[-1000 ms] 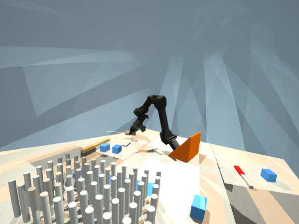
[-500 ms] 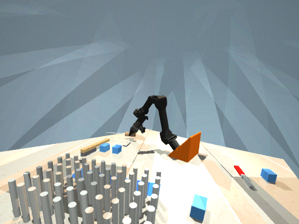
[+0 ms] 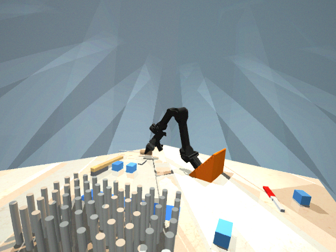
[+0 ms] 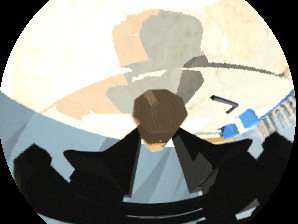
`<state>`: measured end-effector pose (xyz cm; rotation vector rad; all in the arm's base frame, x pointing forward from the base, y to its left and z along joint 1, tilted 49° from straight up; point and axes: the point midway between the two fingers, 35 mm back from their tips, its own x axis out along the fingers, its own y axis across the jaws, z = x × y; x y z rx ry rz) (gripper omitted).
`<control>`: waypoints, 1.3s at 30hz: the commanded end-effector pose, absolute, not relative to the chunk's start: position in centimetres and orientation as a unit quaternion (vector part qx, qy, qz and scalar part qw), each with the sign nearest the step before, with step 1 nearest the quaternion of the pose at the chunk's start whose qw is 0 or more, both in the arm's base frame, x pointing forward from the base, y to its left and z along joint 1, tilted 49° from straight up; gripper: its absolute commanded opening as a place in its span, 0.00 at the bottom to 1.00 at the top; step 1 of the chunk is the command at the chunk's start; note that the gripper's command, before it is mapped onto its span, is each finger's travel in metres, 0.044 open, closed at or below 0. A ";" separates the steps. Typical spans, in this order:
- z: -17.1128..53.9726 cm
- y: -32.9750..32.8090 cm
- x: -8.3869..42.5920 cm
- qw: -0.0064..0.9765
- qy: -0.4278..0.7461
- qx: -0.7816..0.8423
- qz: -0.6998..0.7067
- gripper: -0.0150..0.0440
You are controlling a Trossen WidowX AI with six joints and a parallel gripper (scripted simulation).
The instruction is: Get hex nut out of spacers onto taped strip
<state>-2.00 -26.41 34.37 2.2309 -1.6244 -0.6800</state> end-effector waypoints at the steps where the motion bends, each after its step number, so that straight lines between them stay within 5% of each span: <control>1: 34.0 -26.6 -2.0 0.146 -0.566 0.777 -0.235 0.25; 22: 33.1 -27.6 -1.5 0.147 -0.568 0.776 -0.230 0.25; 39: 33.4 -27.4 -1.6 0.150 -0.567 0.776 -0.231 1.00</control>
